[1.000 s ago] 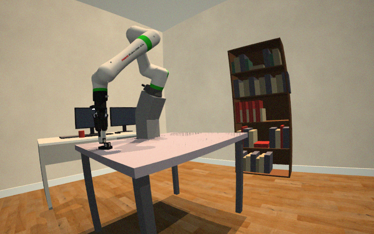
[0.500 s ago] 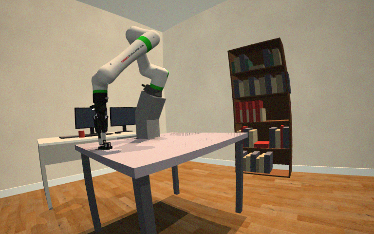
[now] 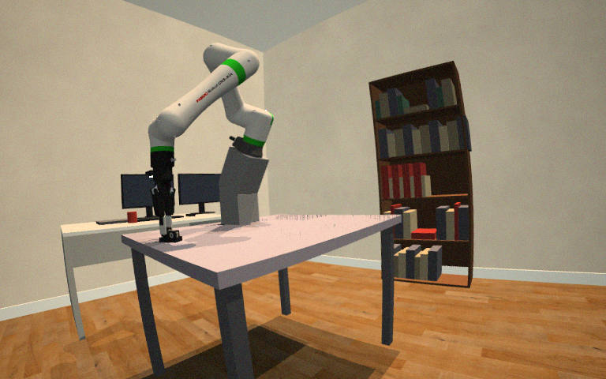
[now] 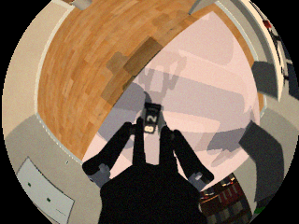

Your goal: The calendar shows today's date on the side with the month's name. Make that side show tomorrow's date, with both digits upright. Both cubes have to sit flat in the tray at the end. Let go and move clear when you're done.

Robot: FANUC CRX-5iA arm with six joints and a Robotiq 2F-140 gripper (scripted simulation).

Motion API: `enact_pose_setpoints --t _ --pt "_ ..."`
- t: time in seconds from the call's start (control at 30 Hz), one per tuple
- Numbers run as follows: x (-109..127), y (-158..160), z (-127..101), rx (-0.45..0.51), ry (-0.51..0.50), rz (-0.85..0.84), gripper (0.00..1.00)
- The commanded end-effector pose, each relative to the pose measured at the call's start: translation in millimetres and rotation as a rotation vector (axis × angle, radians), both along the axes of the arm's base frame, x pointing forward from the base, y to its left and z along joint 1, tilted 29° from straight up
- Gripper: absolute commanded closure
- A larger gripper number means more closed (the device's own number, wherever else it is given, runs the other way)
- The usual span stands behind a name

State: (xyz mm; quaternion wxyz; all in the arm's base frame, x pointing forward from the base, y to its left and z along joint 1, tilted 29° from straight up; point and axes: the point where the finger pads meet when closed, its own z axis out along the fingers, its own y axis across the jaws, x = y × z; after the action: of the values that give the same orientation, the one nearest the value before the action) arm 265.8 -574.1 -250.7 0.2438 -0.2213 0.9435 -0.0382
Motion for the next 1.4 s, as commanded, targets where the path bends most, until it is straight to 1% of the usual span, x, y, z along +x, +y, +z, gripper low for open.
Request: enact_pose_setpoints --t 0.0,0.9,1.37 --pt "-0.2 -0.2 0.1 0.000 0.000 0.000 0.75" --pt "0.5 -0.2 -1.2 0.000 0.000 0.000 0.75" --pt "3.5 0.0 -6.7 0.000 0.000 0.000 0.75"
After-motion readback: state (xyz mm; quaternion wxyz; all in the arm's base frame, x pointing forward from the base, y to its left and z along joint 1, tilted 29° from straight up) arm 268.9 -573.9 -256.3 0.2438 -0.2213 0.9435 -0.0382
